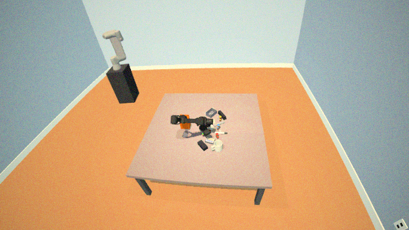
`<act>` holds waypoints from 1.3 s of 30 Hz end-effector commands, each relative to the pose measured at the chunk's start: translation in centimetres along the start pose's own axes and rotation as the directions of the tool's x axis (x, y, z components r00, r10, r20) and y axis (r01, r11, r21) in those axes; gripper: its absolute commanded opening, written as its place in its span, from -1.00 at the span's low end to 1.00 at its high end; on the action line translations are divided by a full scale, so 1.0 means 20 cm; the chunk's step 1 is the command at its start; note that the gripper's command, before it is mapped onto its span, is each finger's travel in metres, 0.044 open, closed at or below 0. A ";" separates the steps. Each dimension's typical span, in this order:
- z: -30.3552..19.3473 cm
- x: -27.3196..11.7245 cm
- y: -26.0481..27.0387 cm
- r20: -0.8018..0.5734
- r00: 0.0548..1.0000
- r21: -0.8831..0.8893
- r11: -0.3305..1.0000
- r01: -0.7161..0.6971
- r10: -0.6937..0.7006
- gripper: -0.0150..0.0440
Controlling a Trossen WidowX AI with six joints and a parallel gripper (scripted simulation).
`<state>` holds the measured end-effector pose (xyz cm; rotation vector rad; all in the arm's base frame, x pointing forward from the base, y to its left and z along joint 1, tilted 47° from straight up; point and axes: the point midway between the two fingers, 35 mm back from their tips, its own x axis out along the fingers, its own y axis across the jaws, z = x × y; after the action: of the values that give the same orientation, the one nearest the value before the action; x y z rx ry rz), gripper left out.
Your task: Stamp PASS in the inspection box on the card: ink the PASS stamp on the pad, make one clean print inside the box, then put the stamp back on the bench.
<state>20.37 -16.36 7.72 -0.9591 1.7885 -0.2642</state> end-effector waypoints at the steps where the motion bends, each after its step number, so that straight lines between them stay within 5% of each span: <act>1: -0.01 0.04 0.00 -0.006 1.000 -0.007 1.000 0.000 0.000 -0.49; 15: -0.02 0.13 0.01 -0.010 1.000 -0.007 1.000 0.004 -0.004 -0.49; 24: -0.02 0.12 0.00 -0.006 1.000 0.000 1.000 0.004 -0.004 0.31; 28: -0.01 0.11 0.00 -0.005 1.000 0.000 1.000 0.003 -0.003 0.37; 36: 0.00 -0.42 0.01 -0.004 1.000 -0.008 1.000 -0.005 0.005 0.37; 39: -0.01 -0.47 0.01 -0.007 1.000 -0.008 1.000 -0.001 0.001 0.37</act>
<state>21.22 -13.02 10.54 -0.9560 1.8048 -0.2475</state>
